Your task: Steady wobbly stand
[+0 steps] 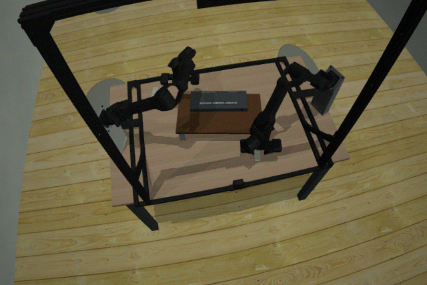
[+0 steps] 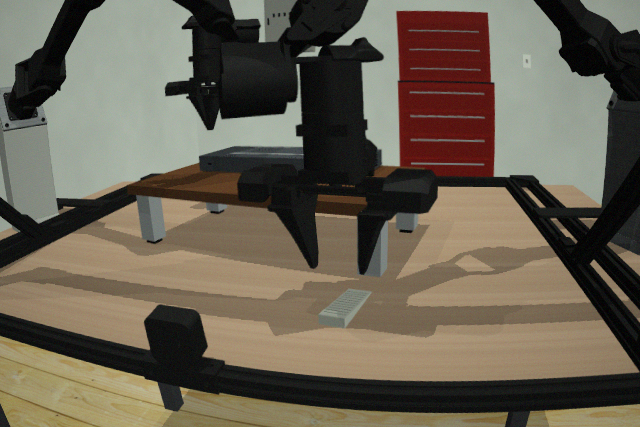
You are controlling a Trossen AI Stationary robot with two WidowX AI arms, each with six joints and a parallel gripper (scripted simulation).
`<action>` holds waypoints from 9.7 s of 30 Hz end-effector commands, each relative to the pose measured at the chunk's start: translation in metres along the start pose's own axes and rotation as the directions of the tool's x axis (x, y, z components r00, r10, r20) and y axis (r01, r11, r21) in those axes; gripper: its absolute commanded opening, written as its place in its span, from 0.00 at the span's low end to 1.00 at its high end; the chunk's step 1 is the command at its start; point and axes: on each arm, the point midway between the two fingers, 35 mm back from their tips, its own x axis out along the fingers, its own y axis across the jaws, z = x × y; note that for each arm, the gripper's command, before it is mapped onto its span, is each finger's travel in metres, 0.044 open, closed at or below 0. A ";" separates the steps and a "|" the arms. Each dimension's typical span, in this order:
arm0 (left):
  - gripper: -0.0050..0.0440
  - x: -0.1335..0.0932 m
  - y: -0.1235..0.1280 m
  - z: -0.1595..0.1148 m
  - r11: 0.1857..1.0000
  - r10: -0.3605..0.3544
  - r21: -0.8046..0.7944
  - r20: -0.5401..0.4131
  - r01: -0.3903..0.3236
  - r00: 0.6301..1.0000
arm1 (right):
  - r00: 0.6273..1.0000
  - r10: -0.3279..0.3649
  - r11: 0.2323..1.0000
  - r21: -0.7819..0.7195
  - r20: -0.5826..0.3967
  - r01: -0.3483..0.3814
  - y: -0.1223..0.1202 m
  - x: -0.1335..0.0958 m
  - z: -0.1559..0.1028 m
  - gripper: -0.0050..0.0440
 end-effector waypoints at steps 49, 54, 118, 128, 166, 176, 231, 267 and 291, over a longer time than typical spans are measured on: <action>0.10 0.000 0.000 0.000 1.000 -0.003 -0.006 -0.004 0.003 1.000 | 1.000 0.000 1.000 0.000 0.000 0.000 0.000 0.000 0.000 0.59; 0.10 0.000 0.000 0.000 1.000 -0.003 -0.006 -0.004 0.003 1.000 | 1.000 0.000 1.000 0.000 0.000 0.000 0.000 0.000 0.000 0.59; 0.10 0.000 0.000 0.000 1.000 -0.003 -0.006 -0.004 0.003 1.000 | 1.000 0.000 1.000 0.000 0.000 0.000 0.000 0.000 0.000 0.59; 0.10 0.000 0.000 0.000 1.000 -0.003 -0.006 -0.004 0.003 1.000 | 1.000 0.000 1.000 0.000 0.000 0.000 0.000 0.000 0.000 0.59; 0.10 -0.132 -0.198 0.062 0.574 -0.390 0.753 0.598 -0.322 0.700 | 1.000 0.000 1.000 0.000 0.000 0.000 0.000 0.000 0.000 0.59; 0.10 -0.166 -0.235 0.047 0.477 -0.506 0.776 0.627 -0.413 0.593 | 1.000 0.000 1.000 0.000 0.000 0.000 0.000 0.000 0.000 0.59; 0.10 -0.433 -0.379 -0.262 0.369 -0.908 0.340 -0.068 -0.865 -0.413 | 1.000 0.000 1.000 0.000 0.000 0.000 0.000 0.000 0.000 0.59; 0.10 -0.378 -0.382 -0.162 0.271 -0.955 0.467 0.241 -0.842 -0.174 | 1.000 0.000 1.000 0.000 0.000 0.000 0.000 0.000 0.000 0.59; 0.10 -0.274 -0.329 -0.022 0.305 -0.800 0.674 0.565 -0.672 0.203 | 1.000 0.000 1.000 0.000 0.000 0.000 0.000 0.000 0.000 0.59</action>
